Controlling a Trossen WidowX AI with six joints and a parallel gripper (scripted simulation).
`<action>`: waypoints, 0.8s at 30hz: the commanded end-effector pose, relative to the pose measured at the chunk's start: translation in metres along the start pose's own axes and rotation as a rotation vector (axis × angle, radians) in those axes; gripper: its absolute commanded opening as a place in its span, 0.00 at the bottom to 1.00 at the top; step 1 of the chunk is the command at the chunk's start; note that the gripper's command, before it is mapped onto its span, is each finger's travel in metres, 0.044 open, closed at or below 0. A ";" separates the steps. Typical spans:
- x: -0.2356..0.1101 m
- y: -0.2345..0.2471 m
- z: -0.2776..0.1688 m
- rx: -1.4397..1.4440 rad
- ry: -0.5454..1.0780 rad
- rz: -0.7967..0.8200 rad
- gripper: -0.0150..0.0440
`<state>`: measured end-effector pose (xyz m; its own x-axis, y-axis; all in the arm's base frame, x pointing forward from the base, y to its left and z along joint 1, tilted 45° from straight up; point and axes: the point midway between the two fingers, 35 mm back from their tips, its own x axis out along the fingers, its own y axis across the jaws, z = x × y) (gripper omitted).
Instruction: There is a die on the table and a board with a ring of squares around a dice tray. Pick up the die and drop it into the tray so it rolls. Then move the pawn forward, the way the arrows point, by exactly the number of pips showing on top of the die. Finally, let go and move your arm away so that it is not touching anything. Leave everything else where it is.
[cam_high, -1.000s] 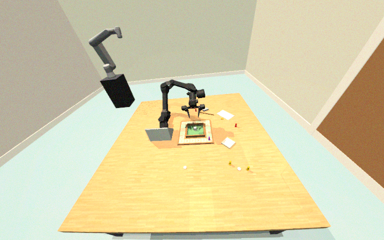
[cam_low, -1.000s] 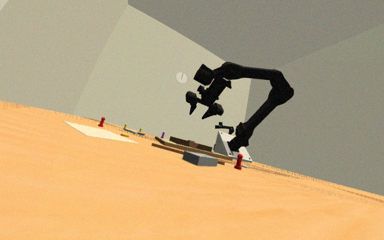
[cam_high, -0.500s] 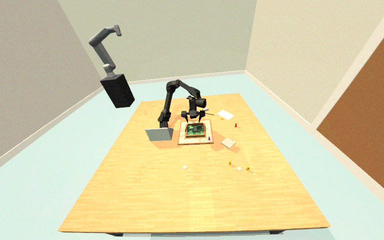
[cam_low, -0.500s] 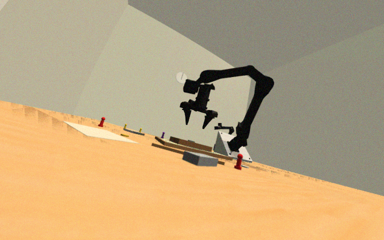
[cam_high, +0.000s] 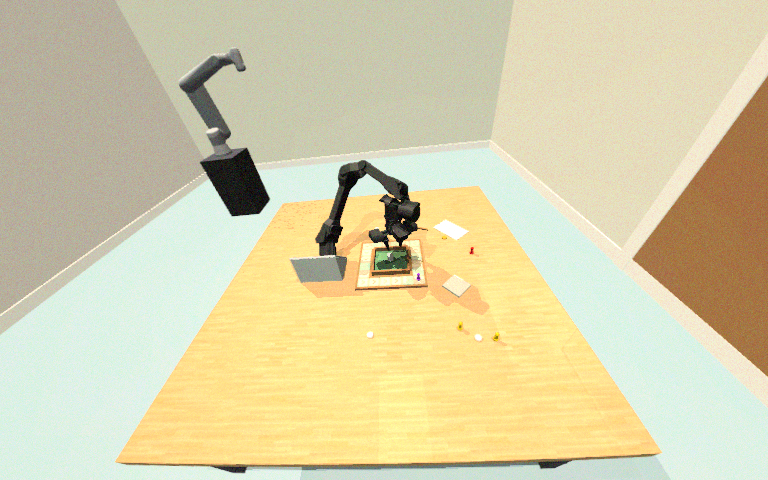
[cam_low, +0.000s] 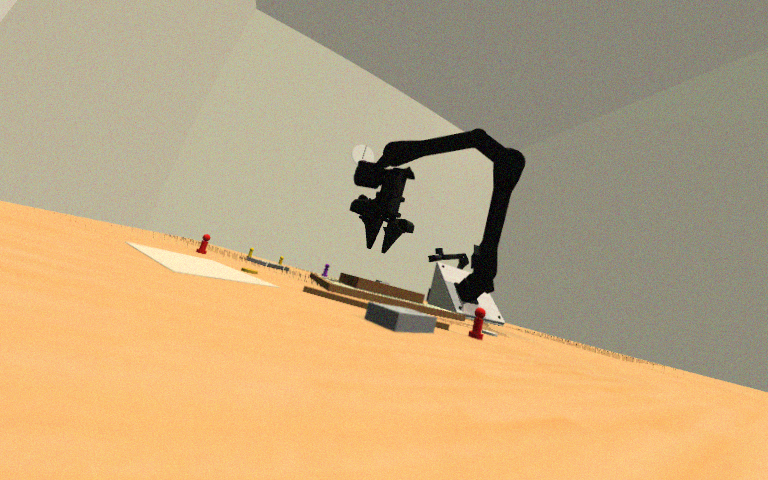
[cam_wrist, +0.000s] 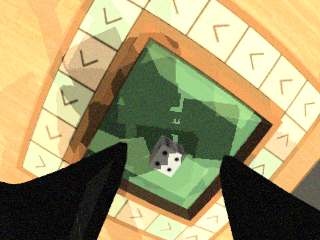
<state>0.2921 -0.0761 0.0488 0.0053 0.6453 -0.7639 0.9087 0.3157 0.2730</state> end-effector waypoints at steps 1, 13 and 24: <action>0.007 0.021 0.046 -0.562 0.012 0.032 0.59; 0.027 0.042 0.109 -1.355 -0.006 0.081 0.59; 0.031 0.044 0.117 -1.462 -0.011 0.087 0.59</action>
<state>0.3666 -0.1158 -0.0108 0.0362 0.6808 -0.7315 -0.0707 0.7319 0.6777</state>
